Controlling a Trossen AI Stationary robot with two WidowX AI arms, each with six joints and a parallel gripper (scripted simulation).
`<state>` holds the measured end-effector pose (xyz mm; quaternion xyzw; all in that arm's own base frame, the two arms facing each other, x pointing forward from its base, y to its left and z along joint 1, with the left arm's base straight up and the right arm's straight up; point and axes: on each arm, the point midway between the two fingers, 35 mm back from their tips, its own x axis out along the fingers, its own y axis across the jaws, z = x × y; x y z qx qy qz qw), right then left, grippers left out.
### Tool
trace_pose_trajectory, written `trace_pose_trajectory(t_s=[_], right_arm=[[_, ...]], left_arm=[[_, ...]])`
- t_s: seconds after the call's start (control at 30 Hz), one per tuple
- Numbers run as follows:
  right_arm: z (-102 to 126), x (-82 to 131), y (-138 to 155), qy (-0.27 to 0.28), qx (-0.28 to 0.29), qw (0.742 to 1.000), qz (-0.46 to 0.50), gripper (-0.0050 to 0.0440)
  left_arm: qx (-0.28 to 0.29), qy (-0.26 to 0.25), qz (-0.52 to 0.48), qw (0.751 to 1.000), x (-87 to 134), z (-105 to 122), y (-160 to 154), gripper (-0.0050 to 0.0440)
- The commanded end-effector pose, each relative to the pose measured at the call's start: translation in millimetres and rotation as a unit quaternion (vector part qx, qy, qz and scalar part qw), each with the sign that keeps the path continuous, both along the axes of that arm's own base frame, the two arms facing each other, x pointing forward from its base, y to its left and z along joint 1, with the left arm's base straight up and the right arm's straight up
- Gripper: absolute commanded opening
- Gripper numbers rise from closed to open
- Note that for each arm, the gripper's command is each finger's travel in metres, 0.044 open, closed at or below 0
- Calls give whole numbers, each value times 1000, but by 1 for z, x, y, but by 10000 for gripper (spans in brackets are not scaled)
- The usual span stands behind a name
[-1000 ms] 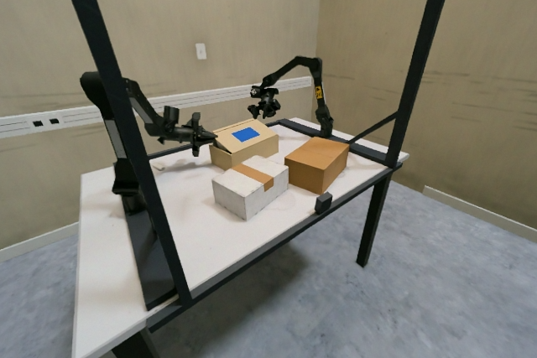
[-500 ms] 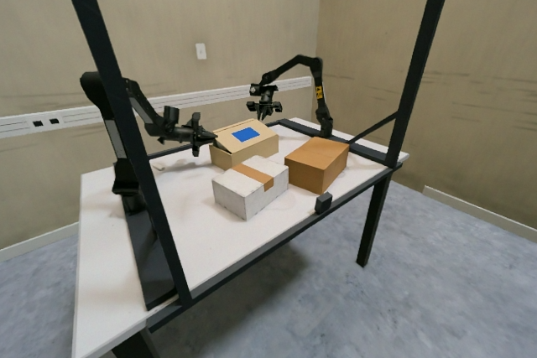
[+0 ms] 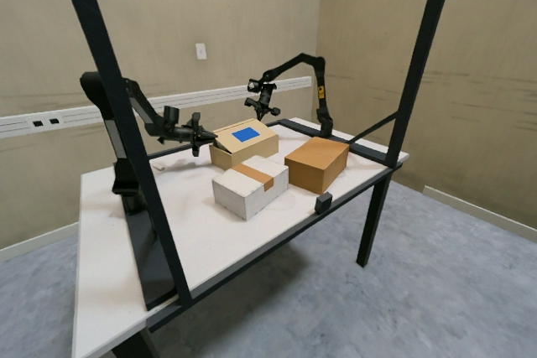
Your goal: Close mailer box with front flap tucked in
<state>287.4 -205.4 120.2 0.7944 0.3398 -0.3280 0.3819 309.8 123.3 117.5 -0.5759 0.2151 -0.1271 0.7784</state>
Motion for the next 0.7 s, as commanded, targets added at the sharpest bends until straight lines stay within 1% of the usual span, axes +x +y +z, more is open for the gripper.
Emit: trace_pose_trajectory(t_s=[0.0, 0.13, 0.23, 0.33, 0.43, 0.47, 0.53, 0.67], right_arm=[[9, 4, -1, -20, -78, 995, 53, 0], [10, 8, -3, -27, -163, 978, 123, -1], [12, 12, -5, -31, -215, 961, 169, -3], [14, 16, -5, -34, -264, 940, 215, -4], [22, 22, -8, -39, -316, 911, 261, -5], [23, 23, -8, -40, -331, 901, 276, -12], [23, 23, -8, -40, -331, 901, 276, -12], [30, 30, -9, -40, -398, 849, 345, -43]], left_arm=[[11, -8, 4, 1000, 1, 7, 4, -50], [11, -8, 4, 1000, 1, 7, 4, -50], [11, -8, 4, 1000, 1, 7, 4, -50], [11, -8, 4, 1000, 1, 7, 4, -50], [11, -8, 4, 1000, 1, 7, 4, -50], [11, -8, 4, 1000, 1, 7, 4, -50], [11, -8, 4, 1000, 1, 7, 4, -50], [11, -8, 4, 1000, 1, 7, 4, -50]])
